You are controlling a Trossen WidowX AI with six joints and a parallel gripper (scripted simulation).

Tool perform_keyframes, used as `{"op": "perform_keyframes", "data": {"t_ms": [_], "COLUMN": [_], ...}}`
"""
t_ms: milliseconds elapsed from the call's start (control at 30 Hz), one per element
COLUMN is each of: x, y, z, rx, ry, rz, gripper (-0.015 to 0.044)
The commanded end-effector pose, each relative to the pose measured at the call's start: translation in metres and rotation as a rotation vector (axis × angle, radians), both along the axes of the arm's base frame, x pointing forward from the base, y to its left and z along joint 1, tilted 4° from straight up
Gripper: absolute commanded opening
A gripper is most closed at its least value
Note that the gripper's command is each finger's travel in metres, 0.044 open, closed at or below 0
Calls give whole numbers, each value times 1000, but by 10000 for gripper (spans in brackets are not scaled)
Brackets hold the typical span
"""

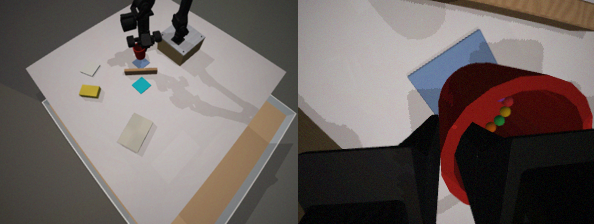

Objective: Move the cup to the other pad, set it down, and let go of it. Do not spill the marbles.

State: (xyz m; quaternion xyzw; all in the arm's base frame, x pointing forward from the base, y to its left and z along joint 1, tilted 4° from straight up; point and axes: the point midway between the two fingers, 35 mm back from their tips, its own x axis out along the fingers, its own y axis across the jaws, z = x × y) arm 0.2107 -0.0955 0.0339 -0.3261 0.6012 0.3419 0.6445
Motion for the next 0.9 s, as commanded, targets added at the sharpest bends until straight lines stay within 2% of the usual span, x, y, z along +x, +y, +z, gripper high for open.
{"op": "perform_keyframes", "data": {"t_ms": [0, 867], "x": [6, 42], "y": [4, 40], "z": [1, 6], "rx": [0, 5], "ry": [-4, -7], "rz": [-1, 0], "gripper": [0, 0]}}
